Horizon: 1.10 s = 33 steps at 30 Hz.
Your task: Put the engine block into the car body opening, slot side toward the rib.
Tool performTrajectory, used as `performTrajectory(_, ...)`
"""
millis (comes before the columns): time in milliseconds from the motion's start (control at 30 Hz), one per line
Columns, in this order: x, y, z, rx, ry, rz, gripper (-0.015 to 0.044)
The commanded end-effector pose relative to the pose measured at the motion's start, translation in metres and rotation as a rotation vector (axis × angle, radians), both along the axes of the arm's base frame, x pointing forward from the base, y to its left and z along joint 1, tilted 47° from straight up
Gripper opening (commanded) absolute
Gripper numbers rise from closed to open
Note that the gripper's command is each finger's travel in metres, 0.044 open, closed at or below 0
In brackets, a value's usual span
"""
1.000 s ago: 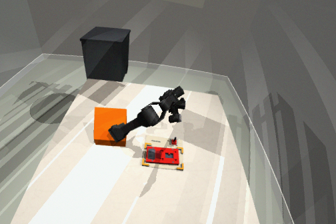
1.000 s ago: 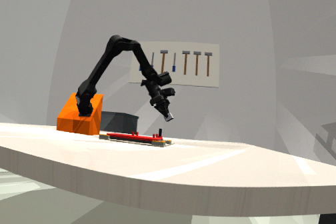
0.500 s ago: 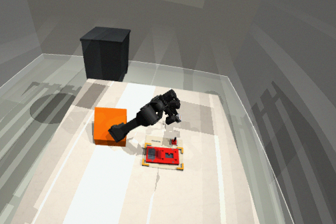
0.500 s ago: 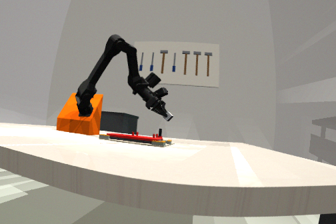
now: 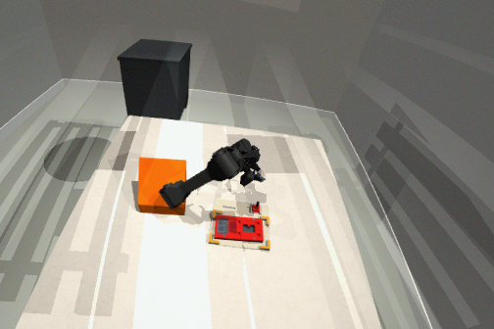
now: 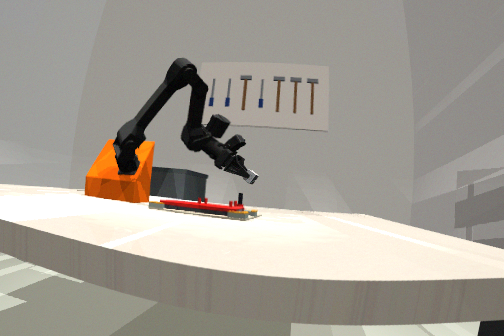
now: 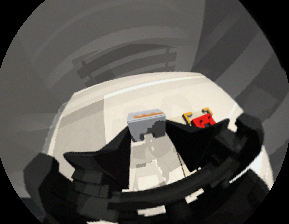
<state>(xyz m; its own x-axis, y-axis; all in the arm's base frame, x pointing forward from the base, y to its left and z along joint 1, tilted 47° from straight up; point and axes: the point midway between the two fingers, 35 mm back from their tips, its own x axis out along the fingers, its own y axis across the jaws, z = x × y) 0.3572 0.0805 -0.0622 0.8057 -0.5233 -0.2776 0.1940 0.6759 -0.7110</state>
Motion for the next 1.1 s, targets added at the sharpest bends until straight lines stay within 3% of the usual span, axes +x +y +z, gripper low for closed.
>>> performTrajectory(0, -0.002, -0.007, -0.006, -0.008, -0.007, 0.013, 0.0000)
performTrajectory(1067, -0.004, -0.053, -0.048, -0.002, 0.005, -0.003, 0.0000)
